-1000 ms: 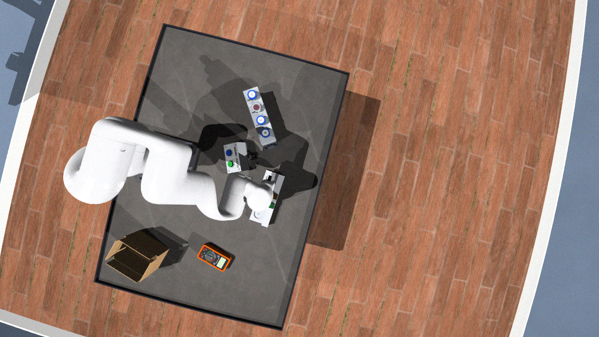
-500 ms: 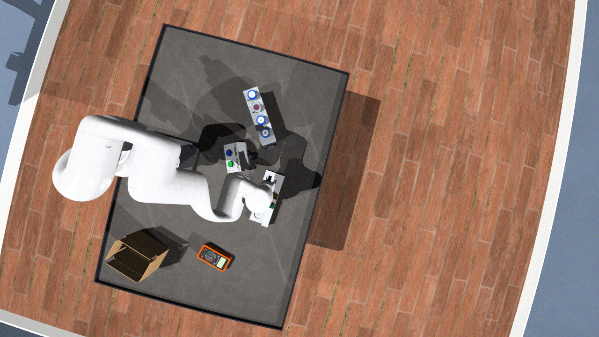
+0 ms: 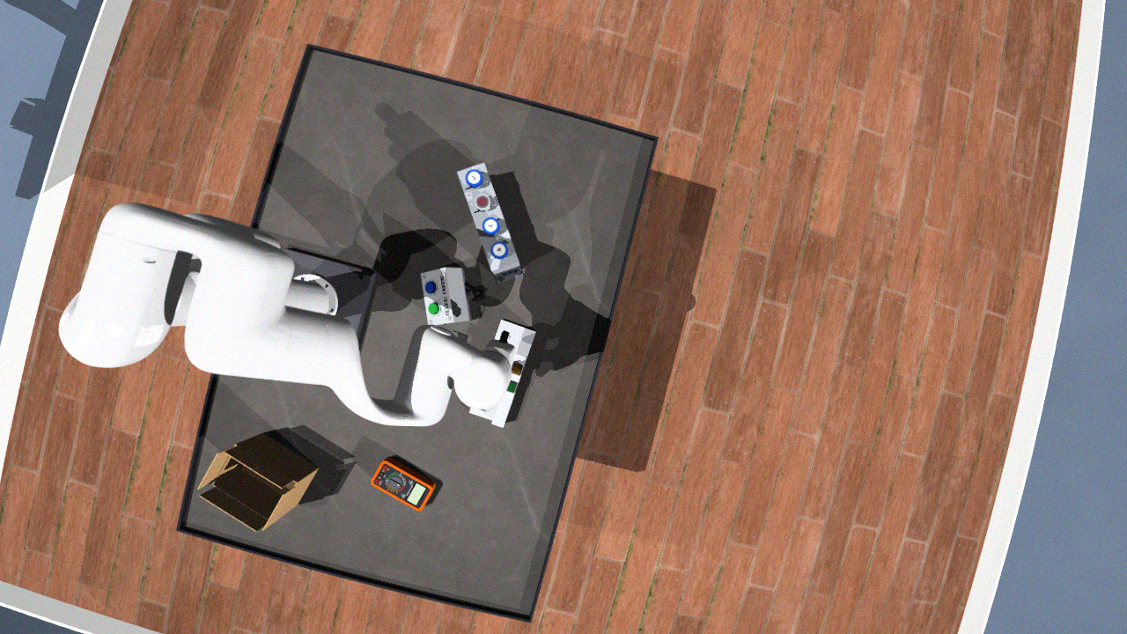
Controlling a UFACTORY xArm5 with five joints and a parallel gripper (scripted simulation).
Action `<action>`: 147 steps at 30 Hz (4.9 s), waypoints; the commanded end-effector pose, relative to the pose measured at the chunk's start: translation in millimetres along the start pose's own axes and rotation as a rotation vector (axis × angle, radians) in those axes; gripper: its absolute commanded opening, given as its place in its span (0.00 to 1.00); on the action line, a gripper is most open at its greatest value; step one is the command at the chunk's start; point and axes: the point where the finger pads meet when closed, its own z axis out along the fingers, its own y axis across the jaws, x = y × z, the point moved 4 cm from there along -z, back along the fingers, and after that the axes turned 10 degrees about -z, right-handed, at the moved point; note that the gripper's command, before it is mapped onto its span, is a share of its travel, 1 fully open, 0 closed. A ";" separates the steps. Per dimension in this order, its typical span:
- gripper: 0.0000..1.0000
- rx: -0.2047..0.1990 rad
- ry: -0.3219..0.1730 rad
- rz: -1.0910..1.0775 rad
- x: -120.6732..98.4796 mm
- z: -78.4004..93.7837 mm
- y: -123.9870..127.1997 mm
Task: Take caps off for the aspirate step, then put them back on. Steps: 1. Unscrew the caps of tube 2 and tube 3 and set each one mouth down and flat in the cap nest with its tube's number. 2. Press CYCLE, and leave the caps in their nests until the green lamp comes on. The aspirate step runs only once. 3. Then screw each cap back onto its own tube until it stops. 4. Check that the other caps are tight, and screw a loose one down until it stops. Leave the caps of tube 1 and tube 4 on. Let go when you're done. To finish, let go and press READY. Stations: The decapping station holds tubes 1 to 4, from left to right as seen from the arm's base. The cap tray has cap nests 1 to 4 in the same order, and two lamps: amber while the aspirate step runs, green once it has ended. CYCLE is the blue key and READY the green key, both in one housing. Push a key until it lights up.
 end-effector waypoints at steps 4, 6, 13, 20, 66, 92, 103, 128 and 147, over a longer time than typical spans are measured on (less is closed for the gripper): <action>0.46 0.008 -0.001 0.000 -0.5 -30.7 0.5; 0.46 0.008 -0.001 0.000 -0.5 -40.7 0.6; 0.46 0.008 -0.001 0.083 1.2 -43.6 8.8; 0.46 0.007 -0.002 0.431 8.7 -43.3 44.9; 0.46 0.004 -0.005 1.683 56.3 -41.7 272.4; 0.46 0.005 -0.005 1.683 56.1 -6.1 272.3; 0.46 0.005 -0.005 1.683 56.2 -3.1 272.2; 0.00 0.005 -0.005 1.683 56.2 3.9 272.1; 0.00 0.005 -0.004 1.233 56.2 3.6 272.1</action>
